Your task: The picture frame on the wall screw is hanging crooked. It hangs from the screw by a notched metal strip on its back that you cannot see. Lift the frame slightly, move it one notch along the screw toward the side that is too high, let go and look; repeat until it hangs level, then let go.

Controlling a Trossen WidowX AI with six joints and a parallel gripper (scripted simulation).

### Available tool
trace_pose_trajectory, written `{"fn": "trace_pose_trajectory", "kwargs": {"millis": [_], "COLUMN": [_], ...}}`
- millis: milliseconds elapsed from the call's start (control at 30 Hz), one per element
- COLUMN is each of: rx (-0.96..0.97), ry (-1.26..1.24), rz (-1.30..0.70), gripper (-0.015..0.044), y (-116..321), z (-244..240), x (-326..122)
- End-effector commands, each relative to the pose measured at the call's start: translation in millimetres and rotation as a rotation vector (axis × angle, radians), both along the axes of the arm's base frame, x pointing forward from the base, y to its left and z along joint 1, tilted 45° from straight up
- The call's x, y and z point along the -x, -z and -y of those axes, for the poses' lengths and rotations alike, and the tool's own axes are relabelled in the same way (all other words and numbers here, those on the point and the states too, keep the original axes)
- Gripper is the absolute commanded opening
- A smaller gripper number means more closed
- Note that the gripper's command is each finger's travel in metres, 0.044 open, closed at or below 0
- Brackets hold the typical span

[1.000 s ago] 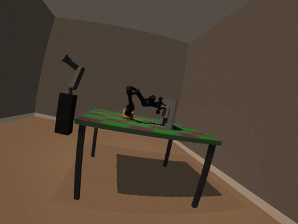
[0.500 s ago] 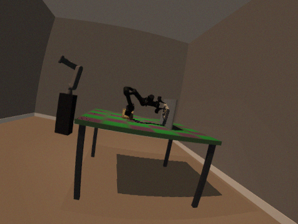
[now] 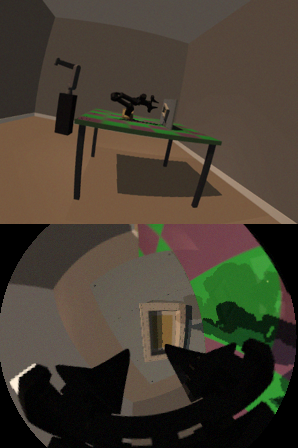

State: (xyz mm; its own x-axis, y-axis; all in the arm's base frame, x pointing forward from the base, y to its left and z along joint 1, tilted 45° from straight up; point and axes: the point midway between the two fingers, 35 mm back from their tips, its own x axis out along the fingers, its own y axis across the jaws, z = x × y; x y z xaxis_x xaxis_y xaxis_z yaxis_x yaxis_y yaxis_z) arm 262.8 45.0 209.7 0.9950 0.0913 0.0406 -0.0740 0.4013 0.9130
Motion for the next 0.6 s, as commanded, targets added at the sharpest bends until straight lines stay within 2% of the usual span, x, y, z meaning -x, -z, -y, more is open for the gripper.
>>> {"fn": "trace_pose_trajectory", "kwargs": {"millis": [0,233,567], "rx": [-0.001,-0.019,-0.019], "ry": [-0.003,-0.004,-0.004], "rz": [0.001,-0.014,-0.015], "gripper": [0.0260,0.0260,0.0260], "y": [-8,-36,-37], "z": [-8,-38,-39], "x": [2,23,24]}}
